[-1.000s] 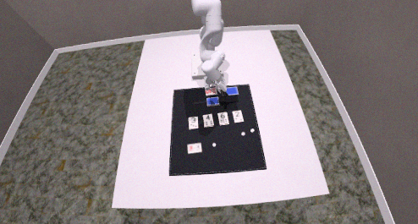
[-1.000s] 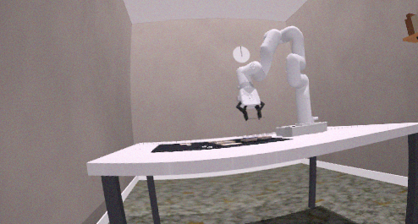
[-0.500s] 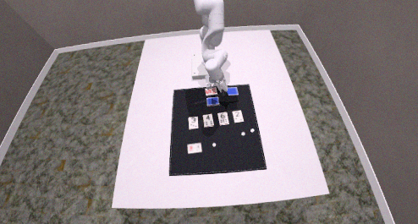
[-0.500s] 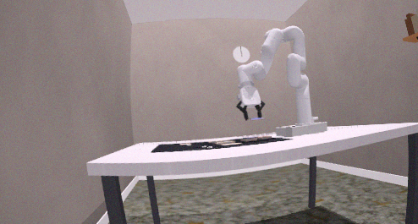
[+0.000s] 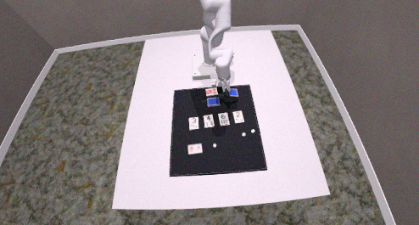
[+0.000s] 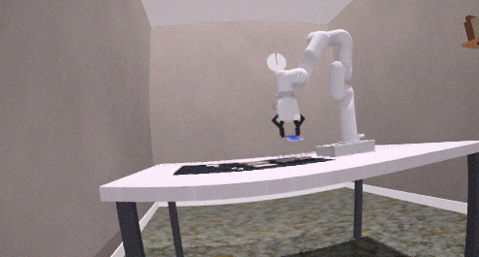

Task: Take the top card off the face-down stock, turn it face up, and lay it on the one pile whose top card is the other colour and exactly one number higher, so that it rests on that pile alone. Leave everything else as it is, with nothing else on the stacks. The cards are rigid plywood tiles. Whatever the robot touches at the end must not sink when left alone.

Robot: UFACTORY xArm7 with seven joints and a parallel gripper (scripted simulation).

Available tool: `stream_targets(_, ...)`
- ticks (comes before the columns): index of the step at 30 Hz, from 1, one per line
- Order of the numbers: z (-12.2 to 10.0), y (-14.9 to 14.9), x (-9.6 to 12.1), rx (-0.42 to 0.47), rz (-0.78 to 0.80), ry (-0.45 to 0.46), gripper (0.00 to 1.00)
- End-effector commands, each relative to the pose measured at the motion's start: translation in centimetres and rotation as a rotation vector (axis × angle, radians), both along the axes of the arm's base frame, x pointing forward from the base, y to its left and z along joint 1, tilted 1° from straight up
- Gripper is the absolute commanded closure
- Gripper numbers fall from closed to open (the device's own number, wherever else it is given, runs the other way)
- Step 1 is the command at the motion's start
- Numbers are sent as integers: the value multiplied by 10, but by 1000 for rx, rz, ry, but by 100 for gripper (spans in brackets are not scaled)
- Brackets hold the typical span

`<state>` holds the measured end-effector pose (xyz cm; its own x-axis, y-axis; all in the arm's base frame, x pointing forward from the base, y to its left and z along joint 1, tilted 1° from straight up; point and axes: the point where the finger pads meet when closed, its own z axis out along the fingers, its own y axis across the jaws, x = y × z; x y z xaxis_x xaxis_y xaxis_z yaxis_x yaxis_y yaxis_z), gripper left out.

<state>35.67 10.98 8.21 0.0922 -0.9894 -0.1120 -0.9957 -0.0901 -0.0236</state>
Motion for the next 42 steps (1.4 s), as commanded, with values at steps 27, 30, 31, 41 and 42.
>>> stream_targets(27, -3, 12, 0, -766, -18, -64, 26)
stream_targets(30, -4, 13, 0, -859, -20, -73, 26)
stream_targets(31, -4, 14, 0, -890, -20, -76, 26)
stream_targets(41, -7, 16, 0, -1117, -25, -98, 26)
stream_targets(42, -7, 16, 0, -1143, -25, -100, 26)
